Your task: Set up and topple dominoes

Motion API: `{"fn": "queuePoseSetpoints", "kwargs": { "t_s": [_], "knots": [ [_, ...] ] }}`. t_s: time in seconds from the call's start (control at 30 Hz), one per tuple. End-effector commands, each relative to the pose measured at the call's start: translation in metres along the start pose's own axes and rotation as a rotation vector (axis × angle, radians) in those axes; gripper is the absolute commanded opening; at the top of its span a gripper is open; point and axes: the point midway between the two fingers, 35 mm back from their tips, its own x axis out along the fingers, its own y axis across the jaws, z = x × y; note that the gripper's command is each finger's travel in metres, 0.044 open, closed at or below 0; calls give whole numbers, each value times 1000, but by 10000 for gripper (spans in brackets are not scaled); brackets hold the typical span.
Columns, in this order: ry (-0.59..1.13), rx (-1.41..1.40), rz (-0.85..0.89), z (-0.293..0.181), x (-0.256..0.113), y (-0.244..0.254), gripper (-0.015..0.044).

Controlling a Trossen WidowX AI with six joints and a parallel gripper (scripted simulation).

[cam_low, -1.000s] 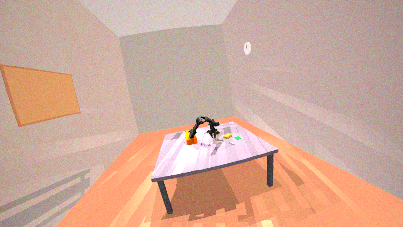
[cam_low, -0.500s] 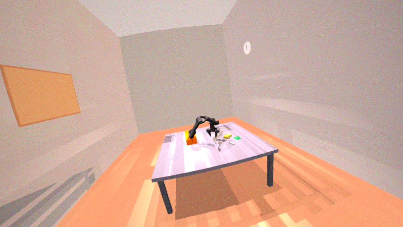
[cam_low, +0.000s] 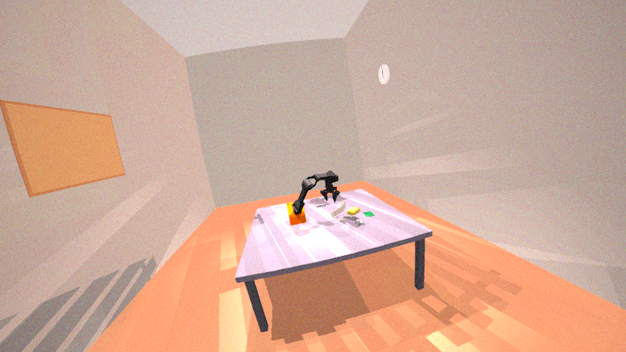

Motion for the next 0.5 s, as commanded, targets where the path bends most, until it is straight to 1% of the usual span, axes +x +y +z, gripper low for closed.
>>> {"fn": "queuePoseSetpoints", "kwargs": {
  "t_s": [0.0, 0.13, 0.27, 0.33, 0.47],
  "knots": [
    [-13, 266, 28, 1, 12, -30, 440],
    [-15, 735, 25, -7, 37, -89, 440],
    [-10, 1147, -13, -27, 60, -144, 440],
    [-9, 1212, -22, -31, 64, -153, 440],
    [-9, 1212, -22, -31, 64, -153, 440]
  ]
}}
